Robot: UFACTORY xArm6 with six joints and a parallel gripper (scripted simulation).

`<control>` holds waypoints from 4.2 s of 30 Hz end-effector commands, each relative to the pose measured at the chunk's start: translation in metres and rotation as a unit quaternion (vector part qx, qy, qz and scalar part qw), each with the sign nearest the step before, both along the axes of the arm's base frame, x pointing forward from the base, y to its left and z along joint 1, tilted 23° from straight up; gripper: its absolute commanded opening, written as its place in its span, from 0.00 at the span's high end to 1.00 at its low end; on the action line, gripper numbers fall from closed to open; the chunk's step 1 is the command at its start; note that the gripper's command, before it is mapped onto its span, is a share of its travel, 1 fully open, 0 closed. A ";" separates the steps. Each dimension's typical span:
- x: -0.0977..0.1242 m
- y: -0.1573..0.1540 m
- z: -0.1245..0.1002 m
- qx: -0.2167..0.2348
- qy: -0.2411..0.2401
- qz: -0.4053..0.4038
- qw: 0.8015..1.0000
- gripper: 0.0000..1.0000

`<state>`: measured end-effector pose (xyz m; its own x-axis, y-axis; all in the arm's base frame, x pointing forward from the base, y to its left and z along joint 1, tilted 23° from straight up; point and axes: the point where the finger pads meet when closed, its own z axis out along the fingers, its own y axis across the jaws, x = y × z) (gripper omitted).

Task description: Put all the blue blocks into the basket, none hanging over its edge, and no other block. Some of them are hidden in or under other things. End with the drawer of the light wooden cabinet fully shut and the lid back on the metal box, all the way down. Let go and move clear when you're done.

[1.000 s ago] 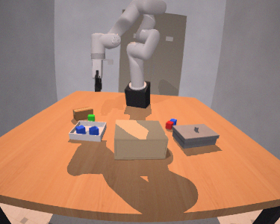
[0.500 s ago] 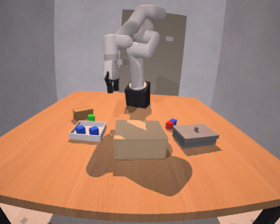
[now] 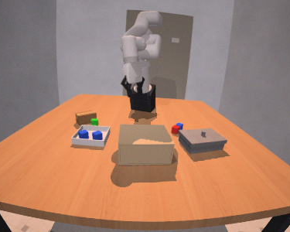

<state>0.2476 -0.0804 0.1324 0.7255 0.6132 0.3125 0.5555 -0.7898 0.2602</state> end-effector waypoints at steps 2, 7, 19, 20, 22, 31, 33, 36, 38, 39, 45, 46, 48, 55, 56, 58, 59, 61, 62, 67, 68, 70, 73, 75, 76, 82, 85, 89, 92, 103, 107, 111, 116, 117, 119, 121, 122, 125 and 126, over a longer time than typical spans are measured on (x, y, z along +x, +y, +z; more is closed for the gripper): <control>0.012 0.041 0.001 -0.024 0.018 -0.147 0.989 0.27; 0.020 0.072 -0.001 0.015 0.008 -0.213 0.977 0.27; 0.037 0.133 -0.007 0.087 -0.007 -0.355 0.931 0.27; 0.039 0.139 -0.008 0.093 -0.009 -0.367 0.926 0.27; 0.042 0.150 -0.008 0.105 -0.012 -0.390 0.915 0.27; 0.053 0.190 -0.013 0.149 -0.019 -0.480 0.864 0.27; 0.054 0.194 -0.013 0.148 -0.022 -0.509 0.848 0.27; 0.058 0.206 -0.014 0.157 -0.025 -0.539 0.827 0.27; 0.060 0.213 -0.015 0.159 -0.029 -0.561 0.812 0.27; 0.060 0.217 -0.015 0.160 -0.032 -0.571 0.804 0.27; 0.065 0.231 -0.016 0.174 -0.036 -0.601 0.779 0.27; 0.065 0.233 -0.017 0.176 -0.036 -0.605 0.776 0.27; 0.066 0.235 -0.017 0.177 -0.037 -0.608 0.773 0.27; 0.067 0.240 -0.018 0.183 -0.038 -0.618 0.764 0.27; 0.067 0.241 -0.018 0.183 -0.038 -0.619 0.763 0.27; 0.067 0.241 -0.018 0.183 -0.038 -0.620 0.762 0.27; 0.067 0.241 -0.018 0.183 -0.038 -0.620 0.762 0.27; 0.067 0.241 -0.018 0.184 -0.038 -0.620 0.762 0.27; 0.067 0.241 -0.018 0.184 -0.038 -0.620 0.762 0.27; 0.067 0.241 -0.018 0.184 -0.038 -0.620 0.762 0.35; 0.067 0.241 -0.018 0.184 -0.038 -0.620 0.762 0.35; 0.067 0.241 -0.018 0.184 -0.038 -0.620 0.762 0.35; 0.067 0.241 -0.018 0.184 -0.038 -0.620 0.762 0.35; 0.067 0.241 -0.018 0.184 -0.038 -0.620 0.762 0.35; 0.067 0.241 -0.018 0.184 -0.038 -0.620 0.762 0.35; 0.067 0.241 -0.018 0.184 -0.038 -0.620 0.762 0.35; 0.067 0.241 -0.018 0.184 -0.038 -0.620 0.762 0.35; 0.067 0.241 -0.018 0.184 -0.038 -0.620 0.762 0.35; 0.067 0.241 -0.018 0.184 -0.038 -0.620 0.762 0.35; 0.067 0.241 -0.018 0.184 -0.038 -0.620 0.762 0.35; 0.068 0.241 -0.021 0.184 -0.039 -0.620 0.762 0.35; 0.071 0.239 -0.027 0.184 -0.039 -0.620 0.762 0.35; 0.075 0.237 -0.038 0.184 -0.039 -0.620 0.762 0.35; 0.075 0.237 -0.038 0.184 -0.039 -0.620 0.762 0.35; 0.077 0.236 -0.044 0.184 -0.039 -0.620 0.762 0.35; 0.079 0.235 -0.051 0.184 -0.039 -0.620 0.762 0.35; 0.081 0.234 -0.054 0.184 -0.039 -0.620 0.762 0.35; 0.085 0.232 -0.065 0.184 -0.039 -0.620 0.762 0.35; 0.086 0.232 -0.068 0.184 -0.039 -0.620 0.762 0.35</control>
<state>0.3261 0.1525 0.0769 0.6488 -0.6677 0.3650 -0.6839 -0.7220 -0.1052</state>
